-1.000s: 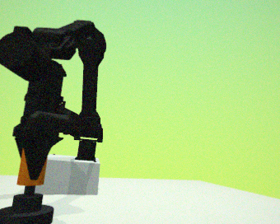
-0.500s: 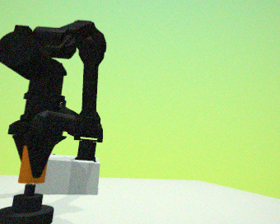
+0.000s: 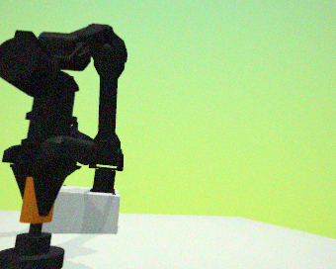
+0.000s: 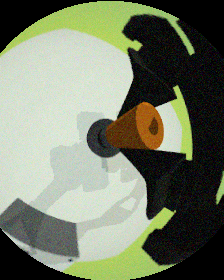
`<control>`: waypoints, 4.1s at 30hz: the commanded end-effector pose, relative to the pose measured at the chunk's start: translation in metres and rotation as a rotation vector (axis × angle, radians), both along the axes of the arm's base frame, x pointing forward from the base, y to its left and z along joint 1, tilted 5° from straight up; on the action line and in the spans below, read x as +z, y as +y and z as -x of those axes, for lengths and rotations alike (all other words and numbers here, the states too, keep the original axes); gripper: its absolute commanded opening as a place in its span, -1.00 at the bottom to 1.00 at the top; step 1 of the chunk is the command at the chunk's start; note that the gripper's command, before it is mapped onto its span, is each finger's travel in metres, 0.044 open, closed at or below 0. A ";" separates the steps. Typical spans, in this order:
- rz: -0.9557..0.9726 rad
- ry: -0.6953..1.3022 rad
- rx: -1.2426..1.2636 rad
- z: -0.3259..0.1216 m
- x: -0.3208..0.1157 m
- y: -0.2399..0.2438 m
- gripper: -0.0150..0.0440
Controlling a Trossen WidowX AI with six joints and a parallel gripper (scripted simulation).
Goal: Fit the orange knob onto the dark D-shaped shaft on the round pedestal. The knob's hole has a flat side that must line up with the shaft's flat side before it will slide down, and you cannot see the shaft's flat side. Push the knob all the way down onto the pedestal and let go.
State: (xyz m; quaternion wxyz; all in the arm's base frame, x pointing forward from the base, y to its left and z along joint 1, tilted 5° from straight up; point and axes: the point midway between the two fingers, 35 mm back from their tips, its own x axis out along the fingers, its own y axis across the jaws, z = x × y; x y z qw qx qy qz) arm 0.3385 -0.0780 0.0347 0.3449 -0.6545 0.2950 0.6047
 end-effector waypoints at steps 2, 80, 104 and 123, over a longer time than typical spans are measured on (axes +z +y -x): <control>0.000 -0.002 0.005 0.001 0.000 0.000 -0.49; 0.040 -0.015 0.422 0.002 0.001 0.000 -0.49; 0.040 -0.015 0.422 0.002 -0.001 0.001 -0.49; 0.017 -0.007 0.178 0.003 0.003 0.001 -0.49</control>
